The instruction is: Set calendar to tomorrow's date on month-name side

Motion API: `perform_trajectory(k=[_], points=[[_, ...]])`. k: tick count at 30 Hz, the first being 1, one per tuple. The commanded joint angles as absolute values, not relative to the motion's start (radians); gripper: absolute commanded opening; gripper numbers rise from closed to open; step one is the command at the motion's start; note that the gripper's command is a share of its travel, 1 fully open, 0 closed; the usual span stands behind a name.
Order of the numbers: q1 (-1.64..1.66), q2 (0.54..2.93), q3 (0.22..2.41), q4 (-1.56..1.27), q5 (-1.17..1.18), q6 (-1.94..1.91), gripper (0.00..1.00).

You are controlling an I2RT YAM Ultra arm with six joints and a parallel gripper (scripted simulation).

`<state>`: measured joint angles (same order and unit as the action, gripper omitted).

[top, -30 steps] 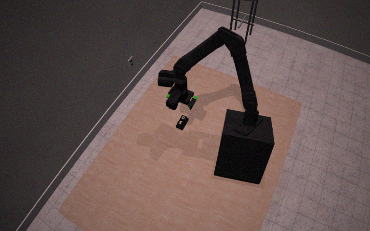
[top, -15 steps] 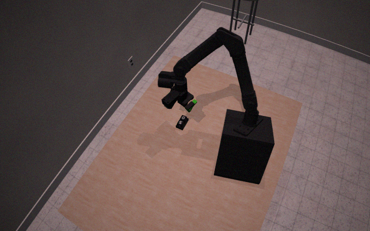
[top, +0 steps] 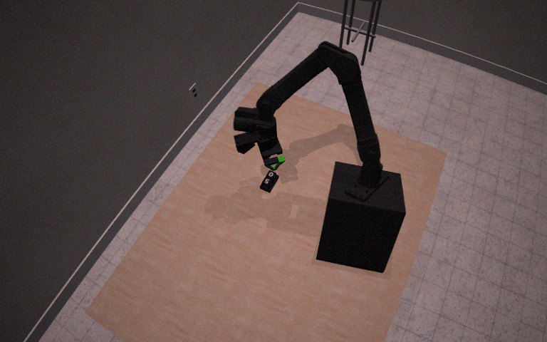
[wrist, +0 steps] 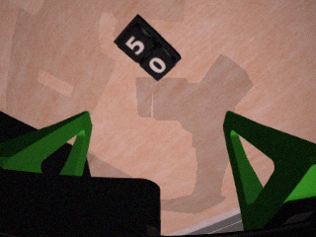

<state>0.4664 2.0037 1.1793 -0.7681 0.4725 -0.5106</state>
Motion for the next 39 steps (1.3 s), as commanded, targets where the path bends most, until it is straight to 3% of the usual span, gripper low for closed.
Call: perform_trajectory(k=[1,39], points=[[0.470,2.000,1.181,-0.757,0.470,-0.323,1.00],[0.439,2.043,1.146,-0.663,0.470,0.931,1.00]])
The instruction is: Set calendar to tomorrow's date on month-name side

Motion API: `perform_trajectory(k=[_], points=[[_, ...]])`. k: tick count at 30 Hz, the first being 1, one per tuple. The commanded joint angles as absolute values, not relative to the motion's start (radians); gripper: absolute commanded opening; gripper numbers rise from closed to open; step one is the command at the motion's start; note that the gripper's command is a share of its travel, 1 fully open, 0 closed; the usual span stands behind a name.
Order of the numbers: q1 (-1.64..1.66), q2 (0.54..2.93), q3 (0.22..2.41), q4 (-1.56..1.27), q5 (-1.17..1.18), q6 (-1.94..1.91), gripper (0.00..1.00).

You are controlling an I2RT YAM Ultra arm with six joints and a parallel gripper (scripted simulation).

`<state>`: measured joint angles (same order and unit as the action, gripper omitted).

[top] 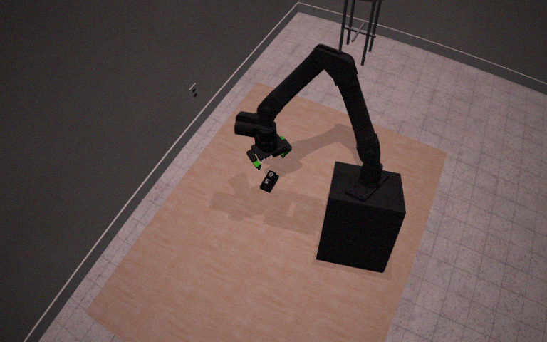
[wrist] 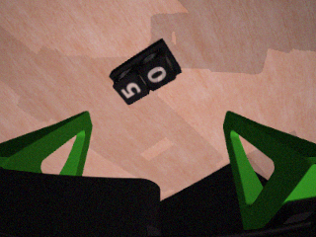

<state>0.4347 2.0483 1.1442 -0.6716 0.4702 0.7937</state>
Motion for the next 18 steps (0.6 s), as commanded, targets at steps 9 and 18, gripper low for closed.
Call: perform_trajectory(k=[9,18], points=[[0.432,2.052,1.139,-0.644,0.470,1.196,1.00],[0.423,2.064,1.129,-0.617,0.470,1.548,1.00]])
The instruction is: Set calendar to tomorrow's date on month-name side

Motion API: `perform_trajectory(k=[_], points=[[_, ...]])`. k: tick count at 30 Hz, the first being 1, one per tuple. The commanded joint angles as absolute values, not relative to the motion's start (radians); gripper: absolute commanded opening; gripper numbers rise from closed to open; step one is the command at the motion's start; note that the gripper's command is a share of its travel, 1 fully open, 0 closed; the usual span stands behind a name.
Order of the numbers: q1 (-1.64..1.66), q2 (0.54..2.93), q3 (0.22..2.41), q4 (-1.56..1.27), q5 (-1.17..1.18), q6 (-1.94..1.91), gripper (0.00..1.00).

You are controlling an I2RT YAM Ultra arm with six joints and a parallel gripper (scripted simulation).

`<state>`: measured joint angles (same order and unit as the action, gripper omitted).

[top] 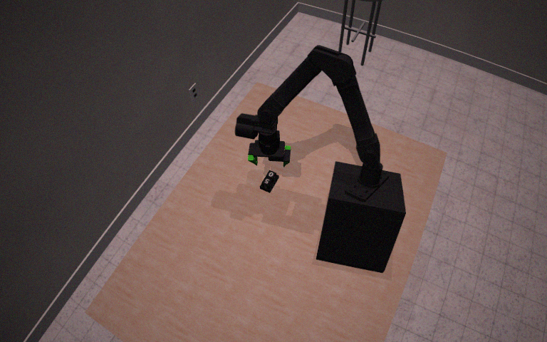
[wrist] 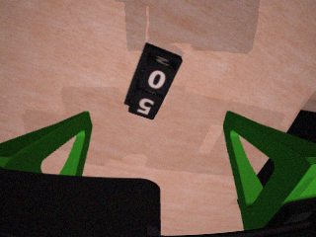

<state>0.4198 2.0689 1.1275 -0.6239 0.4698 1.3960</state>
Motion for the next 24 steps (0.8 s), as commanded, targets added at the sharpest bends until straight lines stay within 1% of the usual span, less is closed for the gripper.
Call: perform_trajectory(k=[1,6,17,18,24], points=[[0.422,2.066,1.128,-0.615,0.470,1.585,1.00],[0.419,2.070,1.125,-0.606,0.471,1.704,1.00],[0.418,2.072,1.123,-0.601,0.471,1.772,1.00],[0.418,2.072,1.123,-0.601,0.471,1.772,0.45],[0.418,2.072,1.123,-0.601,0.471,1.772,0.45]])
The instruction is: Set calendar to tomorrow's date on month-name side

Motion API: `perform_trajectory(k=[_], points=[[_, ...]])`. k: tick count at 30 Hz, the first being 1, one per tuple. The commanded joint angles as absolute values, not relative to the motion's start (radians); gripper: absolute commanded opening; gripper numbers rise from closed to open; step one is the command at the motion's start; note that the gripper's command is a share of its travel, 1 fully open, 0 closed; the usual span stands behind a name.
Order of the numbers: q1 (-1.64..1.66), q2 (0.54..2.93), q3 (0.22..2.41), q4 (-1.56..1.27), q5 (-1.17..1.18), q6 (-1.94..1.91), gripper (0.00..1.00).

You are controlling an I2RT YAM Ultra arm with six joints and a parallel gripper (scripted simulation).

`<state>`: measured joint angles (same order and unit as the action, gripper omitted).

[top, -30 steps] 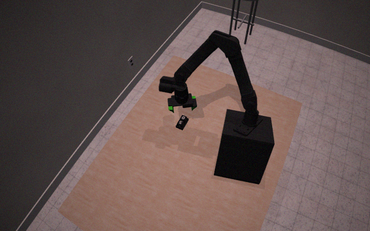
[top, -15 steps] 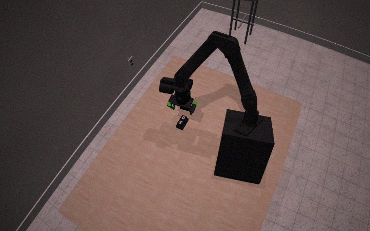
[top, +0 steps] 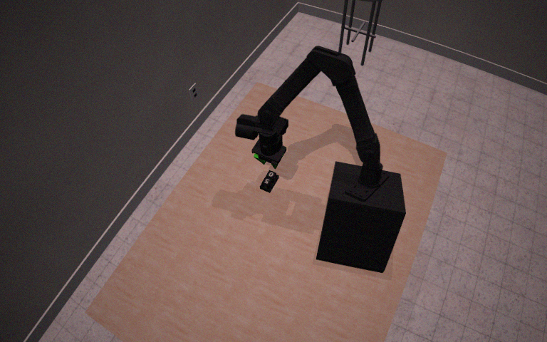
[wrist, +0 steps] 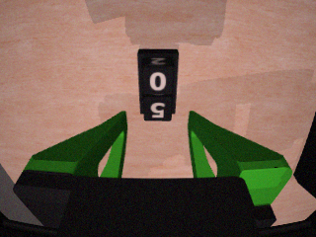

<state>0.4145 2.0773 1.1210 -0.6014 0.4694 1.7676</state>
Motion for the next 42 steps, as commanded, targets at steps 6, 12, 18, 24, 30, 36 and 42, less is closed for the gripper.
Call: perform_trajectory(k=[6,12,18,24,30,36,42], points=[[0.418,2.072,1.123,-0.601,0.471,1.772,0.45],[0.418,2.072,1.123,-0.601,0.471,1.772,0.45],[0.418,2.072,1.123,-0.601,0.471,1.772,0.45],[0.418,2.072,1.123,-0.601,0.471,1.772,0.45],[0.418,2.072,1.123,-0.601,0.471,1.772,0.45],[0.417,2.074,1.122,-0.598,0.471,1.771,0.45],[0.413,2.080,1.119,-0.586,0.470,1.767,0.45]])
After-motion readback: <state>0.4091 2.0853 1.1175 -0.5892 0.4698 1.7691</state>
